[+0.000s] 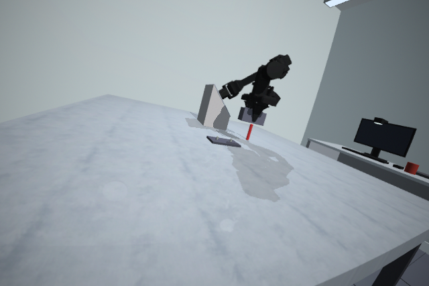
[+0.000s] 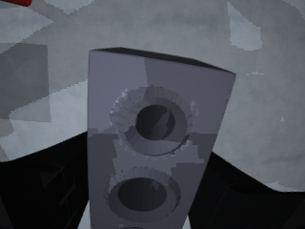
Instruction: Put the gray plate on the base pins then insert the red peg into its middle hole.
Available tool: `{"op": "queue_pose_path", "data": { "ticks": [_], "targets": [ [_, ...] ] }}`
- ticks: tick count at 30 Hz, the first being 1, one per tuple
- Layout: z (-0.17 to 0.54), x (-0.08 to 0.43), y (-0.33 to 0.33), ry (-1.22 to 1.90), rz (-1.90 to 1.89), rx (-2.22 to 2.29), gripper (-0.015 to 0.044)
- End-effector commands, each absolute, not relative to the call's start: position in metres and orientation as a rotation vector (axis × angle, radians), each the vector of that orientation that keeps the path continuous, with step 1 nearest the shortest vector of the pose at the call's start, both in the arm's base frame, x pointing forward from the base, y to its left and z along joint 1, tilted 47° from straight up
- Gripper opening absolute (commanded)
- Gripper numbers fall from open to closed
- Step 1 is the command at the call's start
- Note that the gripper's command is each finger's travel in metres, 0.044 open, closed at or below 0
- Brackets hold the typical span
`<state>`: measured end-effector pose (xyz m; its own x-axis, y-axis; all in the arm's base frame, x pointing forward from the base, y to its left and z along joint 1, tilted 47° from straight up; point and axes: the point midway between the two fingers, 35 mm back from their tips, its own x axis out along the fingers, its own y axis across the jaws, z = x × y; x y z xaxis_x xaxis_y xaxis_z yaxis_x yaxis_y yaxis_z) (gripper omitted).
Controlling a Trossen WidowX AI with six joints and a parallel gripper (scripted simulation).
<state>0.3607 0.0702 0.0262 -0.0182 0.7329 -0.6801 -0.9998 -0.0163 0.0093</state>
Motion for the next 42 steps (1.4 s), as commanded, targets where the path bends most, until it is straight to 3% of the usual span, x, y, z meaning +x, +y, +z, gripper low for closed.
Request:
{"op": "queue_pose_path", "data": {
  "ticks": [1, 25, 42],
  "targets": [
    [0.009, 0.361, 0.066, 0.580, 1.521, -0.598, 0.0000],
    [-0.067, 0.360, 0.046, 0.498, 1.560, -0.681, 0.0000],
    [-0.069, 0.360, 0.046, 0.496, 1.561, -0.684, 0.0000]
  ]
}}
